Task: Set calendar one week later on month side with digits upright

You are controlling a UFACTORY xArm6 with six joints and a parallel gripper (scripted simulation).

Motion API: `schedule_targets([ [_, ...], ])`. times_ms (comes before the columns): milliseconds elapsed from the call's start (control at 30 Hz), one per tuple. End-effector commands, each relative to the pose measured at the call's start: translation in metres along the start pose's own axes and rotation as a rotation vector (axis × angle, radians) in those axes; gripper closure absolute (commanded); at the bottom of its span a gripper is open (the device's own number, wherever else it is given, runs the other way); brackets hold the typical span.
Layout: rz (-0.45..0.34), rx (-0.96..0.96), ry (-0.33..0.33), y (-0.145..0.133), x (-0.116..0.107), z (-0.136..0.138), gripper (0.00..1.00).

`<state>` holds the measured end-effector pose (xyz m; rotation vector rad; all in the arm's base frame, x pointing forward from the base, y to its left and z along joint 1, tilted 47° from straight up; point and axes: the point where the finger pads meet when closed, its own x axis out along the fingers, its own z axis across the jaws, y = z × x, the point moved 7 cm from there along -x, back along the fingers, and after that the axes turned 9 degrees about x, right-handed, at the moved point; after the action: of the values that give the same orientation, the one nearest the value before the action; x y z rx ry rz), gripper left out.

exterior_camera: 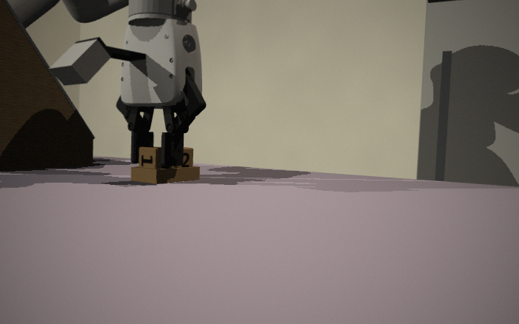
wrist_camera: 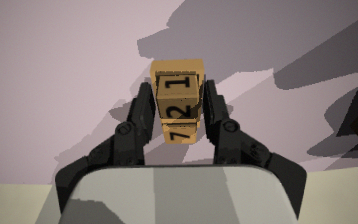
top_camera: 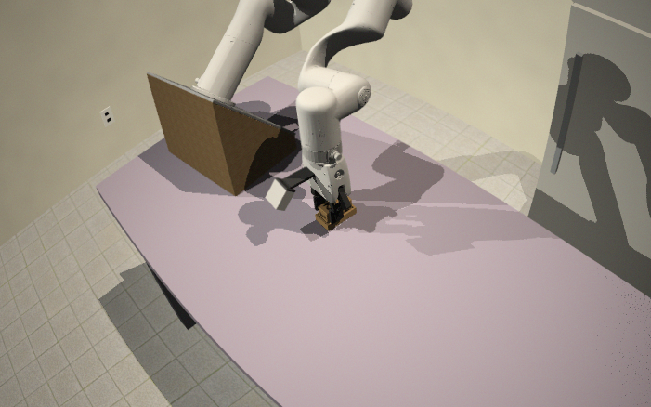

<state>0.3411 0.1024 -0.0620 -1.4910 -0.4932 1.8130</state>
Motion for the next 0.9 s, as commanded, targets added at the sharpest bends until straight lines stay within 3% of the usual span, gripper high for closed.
schedule_targets([
  [0,0.0,0.0,0.002,0.0,-0.001,-0.001,0.51],
  [400,0.0,0.0,0.002,0.0,-0.03,-0.001,0.51],
  [667,0.0,0.0,0.002,0.0,-0.072,-0.001,0.51],
  [867,0.0,0.0,0.002,0.0,-0.089,-0.001,0.51],
])
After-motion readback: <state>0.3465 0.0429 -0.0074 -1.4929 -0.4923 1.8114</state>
